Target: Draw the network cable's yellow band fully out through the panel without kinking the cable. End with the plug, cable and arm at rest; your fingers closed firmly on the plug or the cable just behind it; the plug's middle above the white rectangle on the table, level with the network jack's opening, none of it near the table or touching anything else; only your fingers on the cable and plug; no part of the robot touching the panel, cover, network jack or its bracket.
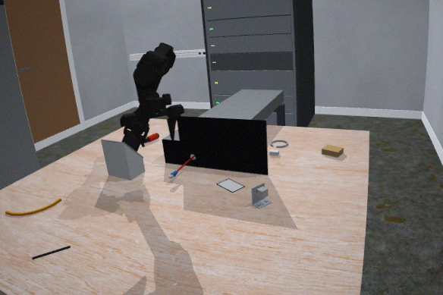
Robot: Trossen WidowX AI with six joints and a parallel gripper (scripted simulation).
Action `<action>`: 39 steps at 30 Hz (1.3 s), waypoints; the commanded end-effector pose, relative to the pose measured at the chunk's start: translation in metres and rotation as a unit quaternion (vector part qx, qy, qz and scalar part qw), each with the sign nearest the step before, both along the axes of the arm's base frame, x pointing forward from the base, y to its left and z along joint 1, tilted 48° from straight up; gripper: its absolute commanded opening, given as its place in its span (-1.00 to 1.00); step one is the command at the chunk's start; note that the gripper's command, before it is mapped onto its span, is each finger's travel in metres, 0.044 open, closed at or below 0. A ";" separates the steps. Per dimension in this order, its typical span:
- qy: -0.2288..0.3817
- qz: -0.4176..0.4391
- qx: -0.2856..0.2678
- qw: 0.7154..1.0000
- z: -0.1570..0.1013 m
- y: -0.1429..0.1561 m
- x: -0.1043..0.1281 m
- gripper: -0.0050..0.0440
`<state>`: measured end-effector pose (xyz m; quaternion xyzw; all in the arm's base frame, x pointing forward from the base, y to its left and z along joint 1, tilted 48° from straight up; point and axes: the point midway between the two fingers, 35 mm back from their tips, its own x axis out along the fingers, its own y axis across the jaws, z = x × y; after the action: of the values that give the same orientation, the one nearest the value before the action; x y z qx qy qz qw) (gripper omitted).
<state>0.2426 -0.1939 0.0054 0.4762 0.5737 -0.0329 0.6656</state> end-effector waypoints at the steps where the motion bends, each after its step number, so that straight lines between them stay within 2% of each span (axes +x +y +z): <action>1: -0.029 0.116 0.005 0.993 -0.007 0.010 0.014 1.00; 3: -0.042 0.163 0.011 0.986 -0.012 0.018 0.018 1.00; 5: -0.042 0.163 0.011 0.986 -0.012 0.018 0.018 1.00; 12: -0.100 0.319 0.040 0.942 -0.031 0.046 0.028 1.00; 16: -0.112 0.347 0.047 0.930 -0.034 0.052 0.030 1.00; 25: -0.096 0.331 0.055 0.937 -0.036 0.054 0.028 1.00; 33: 0.011 0.208 0.093 0.974 -0.037 0.059 0.028 1.00; 37: 0.072 0.137 0.114 0.981 -0.039 0.061 0.028 1.00; 39: 0.072 0.137 0.114 0.981 -0.039 0.061 0.028 1.00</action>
<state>0.2678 -0.1326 -0.0351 0.4381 0.6794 0.1271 0.5748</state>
